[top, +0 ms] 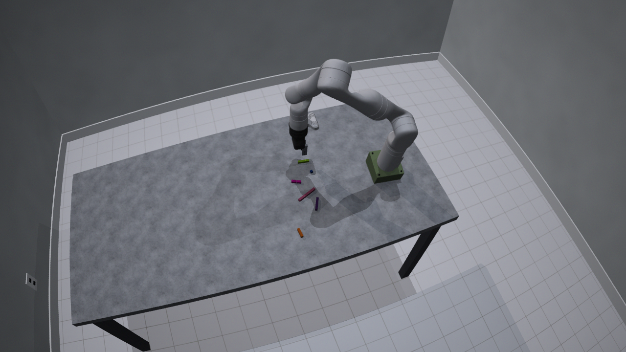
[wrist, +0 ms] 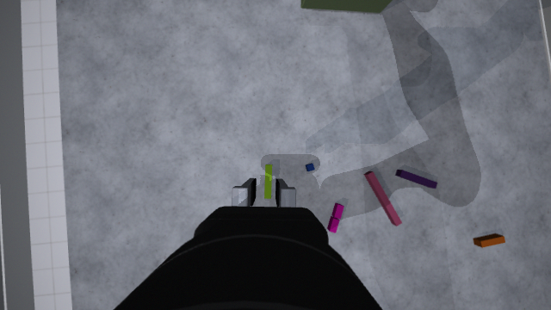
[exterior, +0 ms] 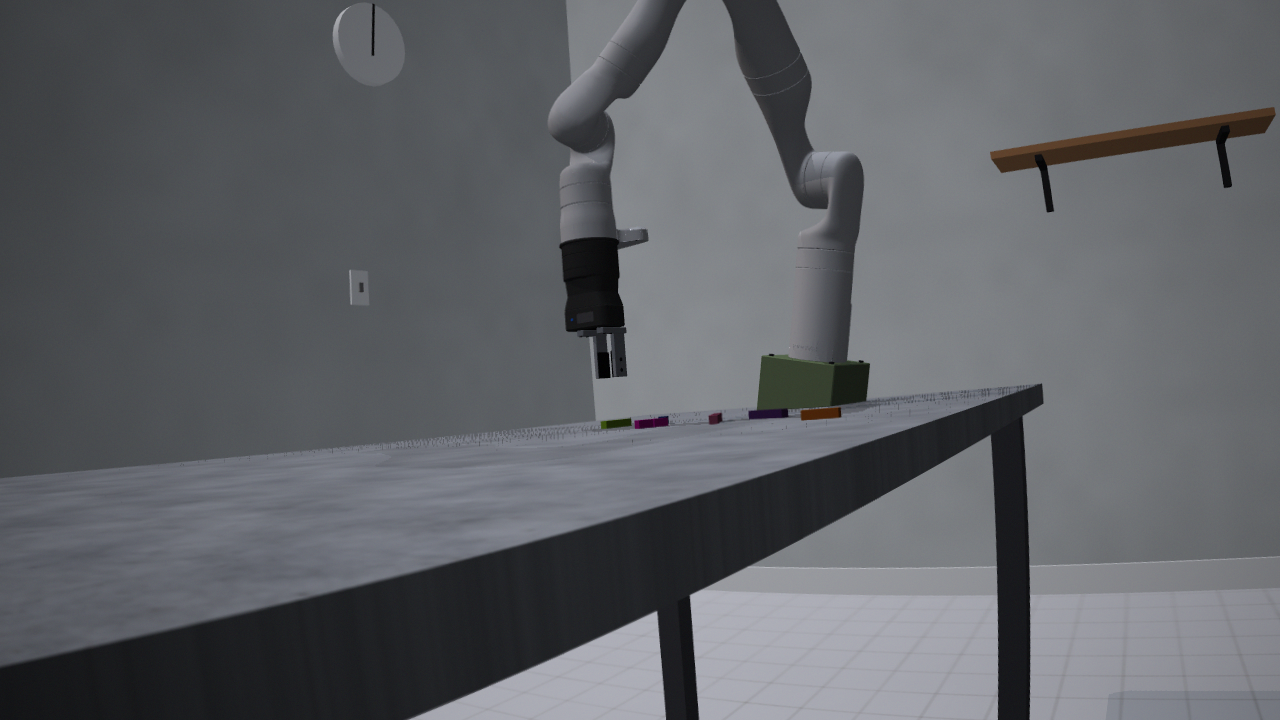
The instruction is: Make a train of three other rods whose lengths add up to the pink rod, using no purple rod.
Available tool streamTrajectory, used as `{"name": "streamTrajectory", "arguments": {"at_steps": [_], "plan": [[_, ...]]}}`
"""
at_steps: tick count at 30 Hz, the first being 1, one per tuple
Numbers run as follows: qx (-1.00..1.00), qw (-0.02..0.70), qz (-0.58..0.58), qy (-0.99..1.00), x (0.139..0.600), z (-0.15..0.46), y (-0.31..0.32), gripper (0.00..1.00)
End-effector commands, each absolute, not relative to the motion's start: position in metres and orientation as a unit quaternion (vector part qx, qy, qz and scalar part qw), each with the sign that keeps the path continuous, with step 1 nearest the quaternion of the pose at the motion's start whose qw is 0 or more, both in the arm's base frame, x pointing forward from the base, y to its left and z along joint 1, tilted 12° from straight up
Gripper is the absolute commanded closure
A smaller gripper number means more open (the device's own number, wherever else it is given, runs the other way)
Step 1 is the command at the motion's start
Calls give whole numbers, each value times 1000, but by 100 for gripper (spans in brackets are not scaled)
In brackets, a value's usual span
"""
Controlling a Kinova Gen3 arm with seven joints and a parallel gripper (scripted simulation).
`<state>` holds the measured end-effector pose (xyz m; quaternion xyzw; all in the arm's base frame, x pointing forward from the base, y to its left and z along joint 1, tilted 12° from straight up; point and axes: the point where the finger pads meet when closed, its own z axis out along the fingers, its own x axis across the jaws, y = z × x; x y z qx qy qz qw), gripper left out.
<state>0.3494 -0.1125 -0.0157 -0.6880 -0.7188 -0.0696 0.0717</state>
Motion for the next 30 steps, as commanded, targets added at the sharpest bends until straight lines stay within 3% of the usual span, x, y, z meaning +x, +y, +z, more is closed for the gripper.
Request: {"name": "streamTrajectory", "arguments": {"at_steps": [1,30], "plan": [[-691,72,-70,-716,350,-20,-112,46],[-691,73,-69,-715,348,-55,-104,46]]}}
